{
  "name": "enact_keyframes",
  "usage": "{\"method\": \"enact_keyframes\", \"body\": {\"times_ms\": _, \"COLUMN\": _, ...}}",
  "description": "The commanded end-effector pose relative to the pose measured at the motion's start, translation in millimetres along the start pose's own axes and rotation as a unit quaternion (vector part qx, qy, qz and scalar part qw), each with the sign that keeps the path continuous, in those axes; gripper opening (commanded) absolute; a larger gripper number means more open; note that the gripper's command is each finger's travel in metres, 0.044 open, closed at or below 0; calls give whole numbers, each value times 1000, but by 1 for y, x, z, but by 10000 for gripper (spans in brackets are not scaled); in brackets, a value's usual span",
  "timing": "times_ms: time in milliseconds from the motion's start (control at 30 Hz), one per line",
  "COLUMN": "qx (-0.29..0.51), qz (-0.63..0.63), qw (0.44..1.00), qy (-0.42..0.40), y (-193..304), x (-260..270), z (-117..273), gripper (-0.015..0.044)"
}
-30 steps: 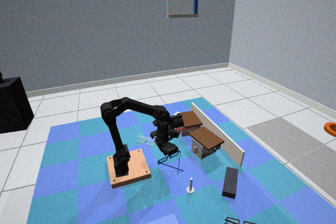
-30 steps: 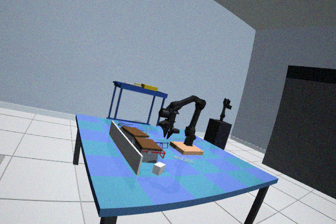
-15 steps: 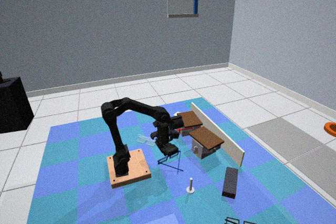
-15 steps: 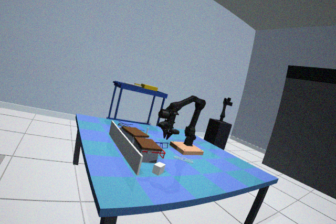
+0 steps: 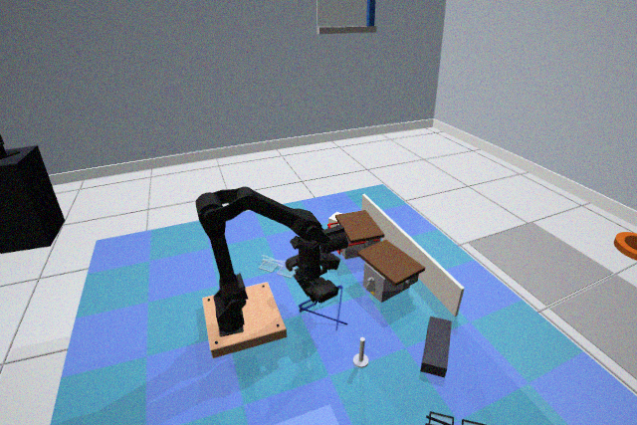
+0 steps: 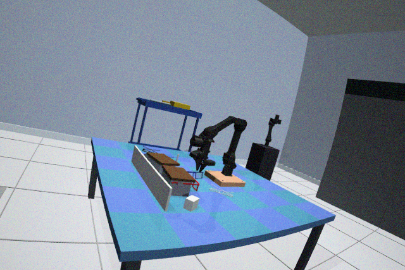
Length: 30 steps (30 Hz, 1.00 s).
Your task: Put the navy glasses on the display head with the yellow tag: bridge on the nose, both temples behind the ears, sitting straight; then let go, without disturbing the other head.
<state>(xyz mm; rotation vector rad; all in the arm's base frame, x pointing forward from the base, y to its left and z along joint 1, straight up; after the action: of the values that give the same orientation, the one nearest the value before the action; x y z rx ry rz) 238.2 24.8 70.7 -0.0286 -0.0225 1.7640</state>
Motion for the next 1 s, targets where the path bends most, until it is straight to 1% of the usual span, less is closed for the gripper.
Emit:
{"method": "enact_keyframes", "body": {"times_ms": 0, "qx": 5, "qz": -2, "qw": 1000, "qy": -3, "y": 3, "x": 2, "z": -9, "gripper": 120}}
{"method": "enact_keyframes", "body": {"times_ms": 433, "qx": 5, "qz": -2, "qw": 1000, "qy": -3, "y": 5, "x": 3, "z": -29, "gripper": 120}}
{"method": "enact_keyframes", "body": {"times_ms": 833, "qx": 5, "qz": -2, "qw": 1000, "qy": -3, "y": 5, "x": 1, "z": -30, "gripper": 120}}
{"method": "enact_keyframes", "body": {"times_ms": 967, "qx": 4, "qz": -3, "qw": 1000, "qy": 0, "y": 4, "x": 1, "z": -29, "gripper": 93}}
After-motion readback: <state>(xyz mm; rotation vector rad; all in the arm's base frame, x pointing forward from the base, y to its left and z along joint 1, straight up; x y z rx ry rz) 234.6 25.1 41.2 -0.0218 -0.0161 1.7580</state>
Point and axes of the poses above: the point midway between the two fingers, 35 mm back from their tips, its own z axis back along the fingers, its own x axis across the jaws, y = z × x, the point moved 2 cm from there along z, back along the fingers, and after that the axes turned 6 degrees about -z, right-handed, at the moved point
